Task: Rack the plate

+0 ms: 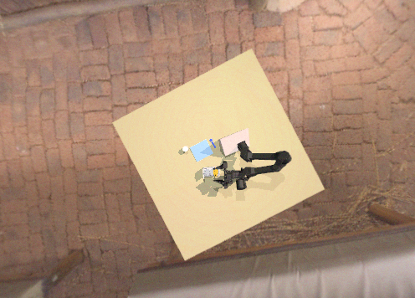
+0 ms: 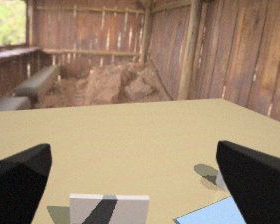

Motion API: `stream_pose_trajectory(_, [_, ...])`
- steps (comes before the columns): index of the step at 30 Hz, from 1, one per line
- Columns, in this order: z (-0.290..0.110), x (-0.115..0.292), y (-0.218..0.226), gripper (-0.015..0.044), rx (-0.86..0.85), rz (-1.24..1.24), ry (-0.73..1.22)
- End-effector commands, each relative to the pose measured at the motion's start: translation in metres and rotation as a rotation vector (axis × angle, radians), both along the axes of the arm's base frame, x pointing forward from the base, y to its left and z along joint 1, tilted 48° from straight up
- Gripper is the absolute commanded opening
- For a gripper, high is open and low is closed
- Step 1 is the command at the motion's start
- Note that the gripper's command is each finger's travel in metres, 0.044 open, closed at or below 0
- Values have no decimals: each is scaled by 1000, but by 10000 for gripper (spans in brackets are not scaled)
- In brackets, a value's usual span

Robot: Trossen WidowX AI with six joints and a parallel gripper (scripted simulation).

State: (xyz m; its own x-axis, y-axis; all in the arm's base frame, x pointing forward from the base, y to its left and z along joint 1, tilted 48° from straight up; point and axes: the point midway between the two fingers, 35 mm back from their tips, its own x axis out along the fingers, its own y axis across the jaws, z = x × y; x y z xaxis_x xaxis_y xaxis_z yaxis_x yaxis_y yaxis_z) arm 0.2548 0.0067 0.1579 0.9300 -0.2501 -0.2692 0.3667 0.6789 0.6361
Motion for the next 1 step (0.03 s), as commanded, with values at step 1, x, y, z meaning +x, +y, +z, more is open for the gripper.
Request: stream_pose_trajectory(1, [-4, 5, -5, 400, -70, 19, 82])
